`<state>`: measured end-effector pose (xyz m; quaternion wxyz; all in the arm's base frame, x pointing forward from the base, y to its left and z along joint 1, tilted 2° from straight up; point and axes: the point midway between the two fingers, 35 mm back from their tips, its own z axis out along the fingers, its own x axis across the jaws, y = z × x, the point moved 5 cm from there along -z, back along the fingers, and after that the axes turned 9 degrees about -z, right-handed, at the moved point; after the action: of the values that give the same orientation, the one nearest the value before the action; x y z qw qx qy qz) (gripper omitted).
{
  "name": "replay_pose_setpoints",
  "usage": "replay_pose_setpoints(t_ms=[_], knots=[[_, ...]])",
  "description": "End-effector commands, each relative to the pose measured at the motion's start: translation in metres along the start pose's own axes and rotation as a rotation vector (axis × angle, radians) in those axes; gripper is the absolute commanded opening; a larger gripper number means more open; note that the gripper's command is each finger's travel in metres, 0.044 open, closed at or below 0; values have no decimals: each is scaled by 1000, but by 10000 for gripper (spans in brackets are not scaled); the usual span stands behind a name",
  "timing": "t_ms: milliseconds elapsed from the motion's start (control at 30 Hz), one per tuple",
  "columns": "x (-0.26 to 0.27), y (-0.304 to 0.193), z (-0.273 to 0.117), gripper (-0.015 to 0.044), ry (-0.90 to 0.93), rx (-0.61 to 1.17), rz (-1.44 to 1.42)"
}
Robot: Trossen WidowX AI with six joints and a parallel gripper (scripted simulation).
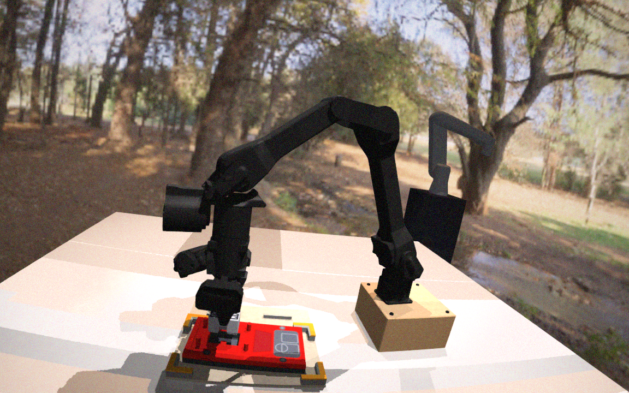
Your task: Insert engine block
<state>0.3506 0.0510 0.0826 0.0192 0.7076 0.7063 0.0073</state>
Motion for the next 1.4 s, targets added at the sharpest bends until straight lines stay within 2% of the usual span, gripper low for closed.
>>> replay_pose_setpoints(t_ms=[0, 1367], knots=[[-1, 0, -1, 158, -4, -1, 8], [-1, -1, 10, 158, -4, -1, 13]])
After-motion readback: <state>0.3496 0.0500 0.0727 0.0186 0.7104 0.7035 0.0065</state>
